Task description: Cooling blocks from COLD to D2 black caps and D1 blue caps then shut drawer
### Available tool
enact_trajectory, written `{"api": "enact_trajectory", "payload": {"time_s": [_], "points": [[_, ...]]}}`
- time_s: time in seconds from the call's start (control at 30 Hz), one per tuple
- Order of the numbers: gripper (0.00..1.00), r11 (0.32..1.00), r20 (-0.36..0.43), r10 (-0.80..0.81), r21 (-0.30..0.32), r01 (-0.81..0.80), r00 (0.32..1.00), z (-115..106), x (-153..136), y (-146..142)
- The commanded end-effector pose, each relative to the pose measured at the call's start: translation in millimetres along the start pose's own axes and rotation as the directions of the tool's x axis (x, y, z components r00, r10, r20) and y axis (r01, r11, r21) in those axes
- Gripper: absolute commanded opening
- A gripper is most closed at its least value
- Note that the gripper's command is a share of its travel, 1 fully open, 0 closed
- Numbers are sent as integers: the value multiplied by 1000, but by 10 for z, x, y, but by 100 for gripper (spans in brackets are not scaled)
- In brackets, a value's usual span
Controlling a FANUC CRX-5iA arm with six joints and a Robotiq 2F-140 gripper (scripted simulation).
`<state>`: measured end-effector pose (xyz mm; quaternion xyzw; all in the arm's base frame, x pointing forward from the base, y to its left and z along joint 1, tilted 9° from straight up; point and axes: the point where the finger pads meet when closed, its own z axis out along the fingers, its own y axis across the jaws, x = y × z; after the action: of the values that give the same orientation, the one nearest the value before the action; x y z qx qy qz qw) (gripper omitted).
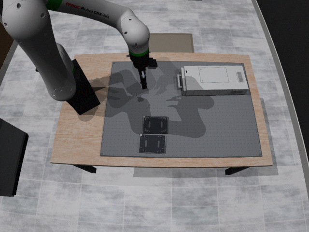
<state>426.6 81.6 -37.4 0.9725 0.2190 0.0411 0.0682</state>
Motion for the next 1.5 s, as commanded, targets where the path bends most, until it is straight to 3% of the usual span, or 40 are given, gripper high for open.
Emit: {"api": "enact_trajectory", "payload": {"time_s": [0.0, 0.27, 0.7, 1.2, 1.27, 1.47], "points": [[34, 994, 0, -109, 6, 109, 994, -5, 7, 1], [34, 964, -1, -266, 6, 266, 964, -5, 7, 1], [34, 846, -3, -533, 6, 533, 846, -5, 7, 1], [34, 571, -5, -821, 4, 821, 571, -5, 7, 1], [34, 571, -5, -821, 4, 821, 571, -5, 7, 1], [34, 433, -6, -901, 3, 901, 433, -5, 7, 1]]}}
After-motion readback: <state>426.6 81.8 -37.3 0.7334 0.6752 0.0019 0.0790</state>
